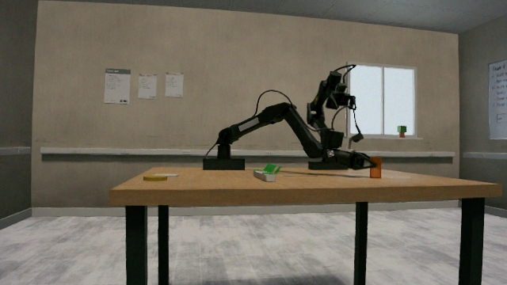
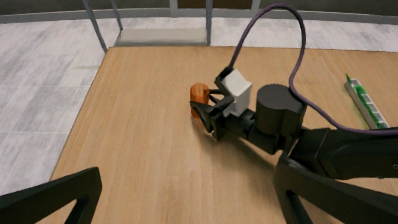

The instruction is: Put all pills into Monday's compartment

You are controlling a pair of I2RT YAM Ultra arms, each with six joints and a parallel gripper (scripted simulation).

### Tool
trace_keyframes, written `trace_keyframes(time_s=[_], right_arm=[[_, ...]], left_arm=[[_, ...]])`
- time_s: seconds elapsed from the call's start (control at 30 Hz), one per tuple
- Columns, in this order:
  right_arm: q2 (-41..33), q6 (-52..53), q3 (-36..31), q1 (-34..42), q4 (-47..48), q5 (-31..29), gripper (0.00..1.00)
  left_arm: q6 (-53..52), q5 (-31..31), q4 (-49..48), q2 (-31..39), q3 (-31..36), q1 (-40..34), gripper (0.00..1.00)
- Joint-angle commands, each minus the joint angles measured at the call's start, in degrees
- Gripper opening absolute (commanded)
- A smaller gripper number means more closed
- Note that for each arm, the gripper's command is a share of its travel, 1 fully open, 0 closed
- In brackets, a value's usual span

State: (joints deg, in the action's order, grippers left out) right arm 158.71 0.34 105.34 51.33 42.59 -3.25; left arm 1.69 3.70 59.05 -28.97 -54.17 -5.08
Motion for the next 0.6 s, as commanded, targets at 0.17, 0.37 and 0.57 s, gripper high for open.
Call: trace_keyframes(time_s=[0.17,0.37,0.57], right_arm=[[-0.4,0.1,0.2,0.1,0.3,-0.1,0.48],[-1.8,0.4,-2.4,0.3,2.0,-0.5,0.56],[-7.9,0.6,-14.6,0.7,8.0,-0.9,0.56]], left_arm=[[-0.4,-0.4,-0.4,0.8,0.0,0.3,1.0],[-0.4,-0.4,-0.4,0.8,0.0,0.3,1.0],[-0.4,-0.4,-0.4,0.8,0.0,0.3,1.0]])
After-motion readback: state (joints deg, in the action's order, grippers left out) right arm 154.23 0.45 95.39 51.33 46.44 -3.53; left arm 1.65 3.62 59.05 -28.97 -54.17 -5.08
